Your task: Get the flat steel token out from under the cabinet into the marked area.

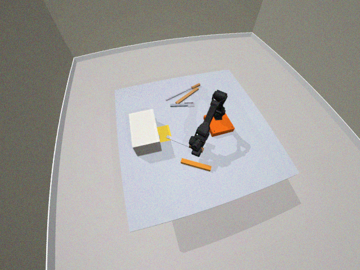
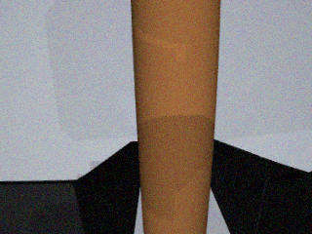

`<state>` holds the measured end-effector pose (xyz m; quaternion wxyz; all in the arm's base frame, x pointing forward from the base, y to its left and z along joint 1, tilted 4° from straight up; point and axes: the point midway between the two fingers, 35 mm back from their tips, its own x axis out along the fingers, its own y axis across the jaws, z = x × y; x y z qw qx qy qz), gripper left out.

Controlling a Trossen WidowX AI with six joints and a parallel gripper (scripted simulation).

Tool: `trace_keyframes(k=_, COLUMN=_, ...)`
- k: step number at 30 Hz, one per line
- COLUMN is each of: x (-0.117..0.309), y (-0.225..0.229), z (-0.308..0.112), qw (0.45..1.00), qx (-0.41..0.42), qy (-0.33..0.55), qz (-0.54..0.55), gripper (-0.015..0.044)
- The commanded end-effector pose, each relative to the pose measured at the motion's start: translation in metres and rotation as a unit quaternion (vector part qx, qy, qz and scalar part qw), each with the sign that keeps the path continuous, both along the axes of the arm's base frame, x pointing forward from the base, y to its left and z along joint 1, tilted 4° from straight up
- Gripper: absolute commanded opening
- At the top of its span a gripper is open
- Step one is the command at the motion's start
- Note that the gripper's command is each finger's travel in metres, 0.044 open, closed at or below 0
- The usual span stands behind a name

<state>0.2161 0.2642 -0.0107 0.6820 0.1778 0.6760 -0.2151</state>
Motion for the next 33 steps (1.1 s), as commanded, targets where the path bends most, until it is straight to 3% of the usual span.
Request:
trace_keyframes(k=1, x=0.001, y=0.009, z=0.003, qw=1.0, qx=0.006, qy=-0.003, qz=0.003, gripper=0.0)
trace_keyframes(k=33, x=0.001, y=0.025, z=0.002, qw=0.999, qx=0.007, qy=-0.001, qz=0.04, gripper=0.0)
